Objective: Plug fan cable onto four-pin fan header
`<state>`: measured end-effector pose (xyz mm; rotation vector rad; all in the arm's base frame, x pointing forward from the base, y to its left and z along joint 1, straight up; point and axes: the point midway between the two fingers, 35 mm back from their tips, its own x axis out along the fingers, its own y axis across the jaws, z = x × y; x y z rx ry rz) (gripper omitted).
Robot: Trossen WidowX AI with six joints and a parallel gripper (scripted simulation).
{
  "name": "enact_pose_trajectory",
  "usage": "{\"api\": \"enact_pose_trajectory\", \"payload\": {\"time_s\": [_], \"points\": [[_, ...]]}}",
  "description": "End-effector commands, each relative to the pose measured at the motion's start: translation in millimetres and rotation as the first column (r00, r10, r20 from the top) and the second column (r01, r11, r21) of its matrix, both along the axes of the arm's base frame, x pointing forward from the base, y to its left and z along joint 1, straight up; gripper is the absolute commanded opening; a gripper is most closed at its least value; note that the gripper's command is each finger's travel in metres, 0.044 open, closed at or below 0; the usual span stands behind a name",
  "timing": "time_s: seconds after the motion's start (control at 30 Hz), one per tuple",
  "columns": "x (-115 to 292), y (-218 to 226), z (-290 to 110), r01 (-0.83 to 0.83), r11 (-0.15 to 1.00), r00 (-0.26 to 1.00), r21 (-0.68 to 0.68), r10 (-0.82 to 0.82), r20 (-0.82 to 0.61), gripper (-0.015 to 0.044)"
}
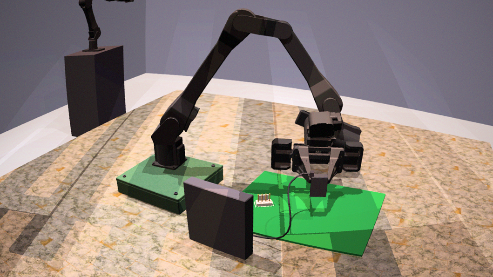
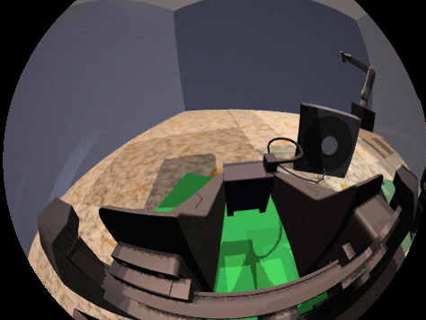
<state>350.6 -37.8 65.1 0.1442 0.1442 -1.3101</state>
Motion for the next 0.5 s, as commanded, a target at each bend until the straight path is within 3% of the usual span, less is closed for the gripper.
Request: {"api": "enact_pose_trajectory", "payload": {"time_s": [0.0, 0.47], "points": [[0.6, 0.1, -0.8, 0.000, 1.000, 1.000, 0.000, 0.000, 0.000, 0.0000], [0.7, -0.4, -12.8, 0.000, 1.000, 1.000, 0.000, 0.000, 0.000, 0.0000]]}}
